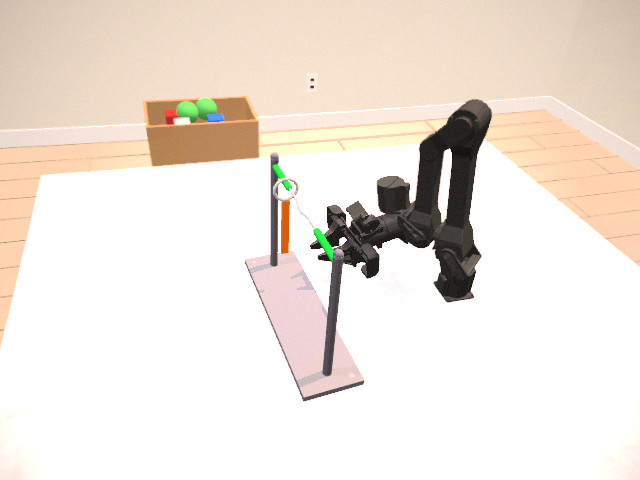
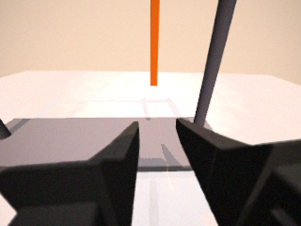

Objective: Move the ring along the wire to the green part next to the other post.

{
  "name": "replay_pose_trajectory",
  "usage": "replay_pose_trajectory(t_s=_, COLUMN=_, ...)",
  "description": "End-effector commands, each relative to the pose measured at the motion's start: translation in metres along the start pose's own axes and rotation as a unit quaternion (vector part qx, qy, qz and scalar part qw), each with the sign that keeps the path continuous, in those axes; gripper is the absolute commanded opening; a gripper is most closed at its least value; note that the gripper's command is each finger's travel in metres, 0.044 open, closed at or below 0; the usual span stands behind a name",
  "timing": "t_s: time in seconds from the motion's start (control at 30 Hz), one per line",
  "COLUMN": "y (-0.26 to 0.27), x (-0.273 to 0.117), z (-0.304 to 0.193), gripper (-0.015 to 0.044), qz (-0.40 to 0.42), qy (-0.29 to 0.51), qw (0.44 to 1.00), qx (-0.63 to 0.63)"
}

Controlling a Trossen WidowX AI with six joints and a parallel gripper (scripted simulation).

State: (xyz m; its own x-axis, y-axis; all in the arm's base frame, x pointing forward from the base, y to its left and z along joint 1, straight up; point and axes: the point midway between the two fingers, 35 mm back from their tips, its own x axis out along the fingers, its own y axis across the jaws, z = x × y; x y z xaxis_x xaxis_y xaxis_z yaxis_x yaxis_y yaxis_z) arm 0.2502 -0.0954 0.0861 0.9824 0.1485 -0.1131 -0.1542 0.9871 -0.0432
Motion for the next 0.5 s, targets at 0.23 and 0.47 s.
replay_pose_trajectory(t_s=0.23, y=0.001, x=0.024, z=0.035, gripper=0.0160, qz=-0.034, qy=-0.017, qw=0.999, qx=0.021)
replay_pose_trajectory(t_s=0.47, y=0.000, x=0.029, z=0.035, gripper=0.0160, qz=-0.034, qy=-0.017, qw=0.999, qx=0.020)
